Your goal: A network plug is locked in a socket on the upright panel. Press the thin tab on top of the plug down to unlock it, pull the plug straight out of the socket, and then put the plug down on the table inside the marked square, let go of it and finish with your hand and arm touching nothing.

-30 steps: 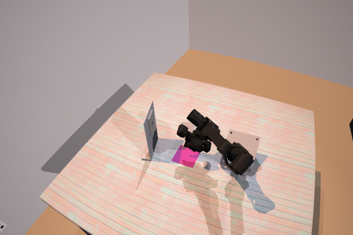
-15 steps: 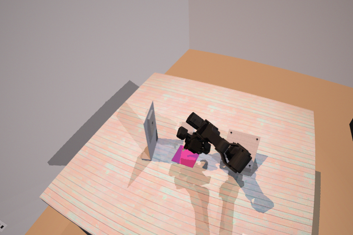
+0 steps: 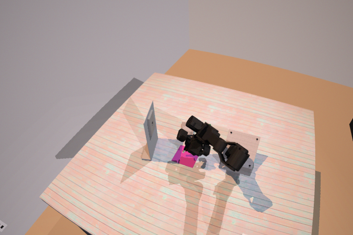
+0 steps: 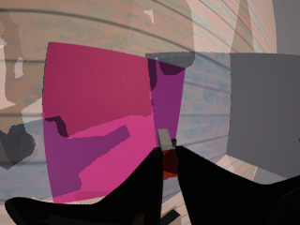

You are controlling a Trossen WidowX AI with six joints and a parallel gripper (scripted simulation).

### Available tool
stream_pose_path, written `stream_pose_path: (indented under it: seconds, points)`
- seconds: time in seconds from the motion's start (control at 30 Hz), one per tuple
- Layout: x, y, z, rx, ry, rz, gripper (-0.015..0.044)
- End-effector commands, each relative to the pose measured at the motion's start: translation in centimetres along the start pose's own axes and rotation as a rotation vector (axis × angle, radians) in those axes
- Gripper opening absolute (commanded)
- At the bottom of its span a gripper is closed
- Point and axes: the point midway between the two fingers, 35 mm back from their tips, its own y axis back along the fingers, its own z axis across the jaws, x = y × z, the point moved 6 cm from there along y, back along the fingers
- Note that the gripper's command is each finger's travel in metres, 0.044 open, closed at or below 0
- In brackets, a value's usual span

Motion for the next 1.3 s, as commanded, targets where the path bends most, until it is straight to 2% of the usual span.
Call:
stream_pose_path:
  seconds: [0.0,1.27]
  points:
    - [0.0,-0.3,0.4,-0.002,-0.007,0.005,0.0000]
    - [-0.5,-2.0,1.7,0.004,-0.005,-0.006,0.0000]
